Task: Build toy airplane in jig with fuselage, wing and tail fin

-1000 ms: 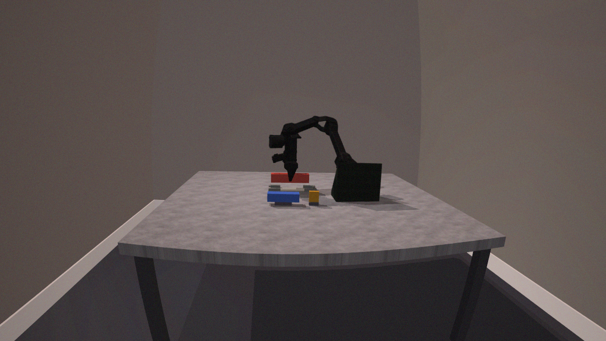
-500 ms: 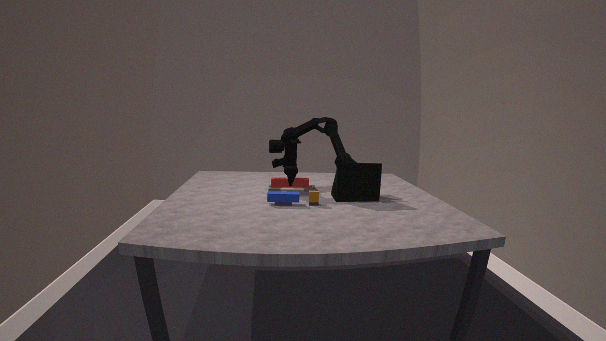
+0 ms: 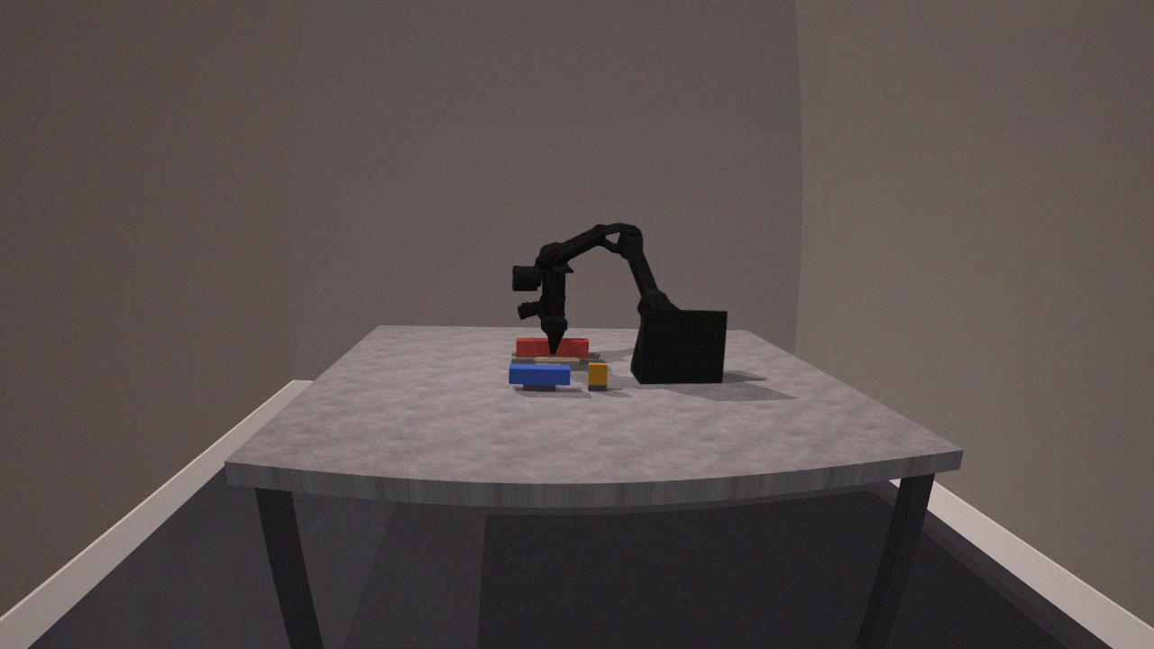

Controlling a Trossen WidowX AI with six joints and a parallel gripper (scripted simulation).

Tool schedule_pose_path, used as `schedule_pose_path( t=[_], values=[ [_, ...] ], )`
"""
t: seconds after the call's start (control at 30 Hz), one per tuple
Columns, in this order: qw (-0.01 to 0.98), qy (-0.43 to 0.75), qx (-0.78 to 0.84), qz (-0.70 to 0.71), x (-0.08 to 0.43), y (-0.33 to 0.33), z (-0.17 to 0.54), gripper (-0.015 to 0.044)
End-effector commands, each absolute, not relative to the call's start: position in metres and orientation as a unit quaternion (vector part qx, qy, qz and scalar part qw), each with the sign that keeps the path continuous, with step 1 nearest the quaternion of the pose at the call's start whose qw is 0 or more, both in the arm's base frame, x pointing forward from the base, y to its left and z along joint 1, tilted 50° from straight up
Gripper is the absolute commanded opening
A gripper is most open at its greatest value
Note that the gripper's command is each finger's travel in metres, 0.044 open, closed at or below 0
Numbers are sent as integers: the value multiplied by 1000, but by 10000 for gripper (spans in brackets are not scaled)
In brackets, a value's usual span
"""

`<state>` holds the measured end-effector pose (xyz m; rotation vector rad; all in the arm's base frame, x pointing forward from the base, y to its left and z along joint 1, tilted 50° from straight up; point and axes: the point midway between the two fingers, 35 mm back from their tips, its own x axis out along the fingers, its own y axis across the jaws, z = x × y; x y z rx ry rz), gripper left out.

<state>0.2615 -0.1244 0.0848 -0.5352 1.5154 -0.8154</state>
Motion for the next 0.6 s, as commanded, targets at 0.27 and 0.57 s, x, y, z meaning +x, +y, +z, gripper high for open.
schedule_pose_path(
  t=[0.27,0.57],
  values=[
    [621,659,-232,-355,262,-124,85,400],
    [622,659,-232,-354,265,-117,90,440]
  ],
)
